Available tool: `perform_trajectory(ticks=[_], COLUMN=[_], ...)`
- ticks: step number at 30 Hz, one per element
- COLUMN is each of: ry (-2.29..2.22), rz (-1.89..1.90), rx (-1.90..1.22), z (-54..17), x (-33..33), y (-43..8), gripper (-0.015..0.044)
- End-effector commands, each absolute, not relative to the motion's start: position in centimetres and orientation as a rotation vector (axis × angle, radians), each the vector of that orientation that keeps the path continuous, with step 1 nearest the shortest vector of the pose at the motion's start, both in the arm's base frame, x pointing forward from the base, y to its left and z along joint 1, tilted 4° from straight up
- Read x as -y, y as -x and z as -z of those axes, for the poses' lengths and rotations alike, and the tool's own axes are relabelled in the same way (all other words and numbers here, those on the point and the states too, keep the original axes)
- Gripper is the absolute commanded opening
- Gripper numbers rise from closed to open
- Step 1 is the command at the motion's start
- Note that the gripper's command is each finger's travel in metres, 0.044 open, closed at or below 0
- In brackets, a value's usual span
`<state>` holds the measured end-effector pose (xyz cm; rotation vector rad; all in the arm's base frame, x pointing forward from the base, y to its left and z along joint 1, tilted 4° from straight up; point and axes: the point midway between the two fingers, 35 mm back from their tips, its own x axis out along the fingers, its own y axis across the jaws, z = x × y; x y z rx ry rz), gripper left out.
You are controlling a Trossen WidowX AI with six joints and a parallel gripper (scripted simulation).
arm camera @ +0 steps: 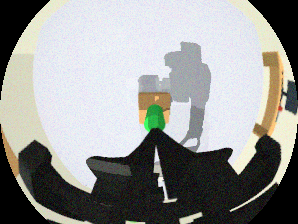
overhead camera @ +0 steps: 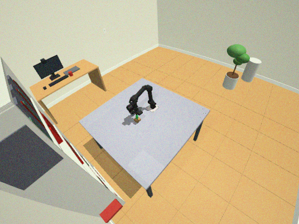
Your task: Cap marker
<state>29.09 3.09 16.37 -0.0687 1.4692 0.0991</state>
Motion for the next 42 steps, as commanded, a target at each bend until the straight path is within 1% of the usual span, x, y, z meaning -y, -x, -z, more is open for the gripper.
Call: perform_trajectory(ticks=[1, 14, 23, 31, 36, 42], ry=[0.077, 0.077, 0.071, 0.071, 0.071, 0.071], rz=[-0.099, -0.099, -0.097, -0.097, -0.097, -0.097], rx=[-1.471, -1.471, -1.463, -1.464, -1.464, -1.464], z=[-15.7, -13.7, -14.4, -22.4, -23.1, -23.1], x=[-3.0, -3.1, -3.1, -2.9, -2.9, -2.9], y=[-29.1, -29.3, -29.4, -28.7, -28.5, -28.5], gripper=[0.0000, 0.0000, 0.0000, 0.0000, 0.0000, 0.0158])
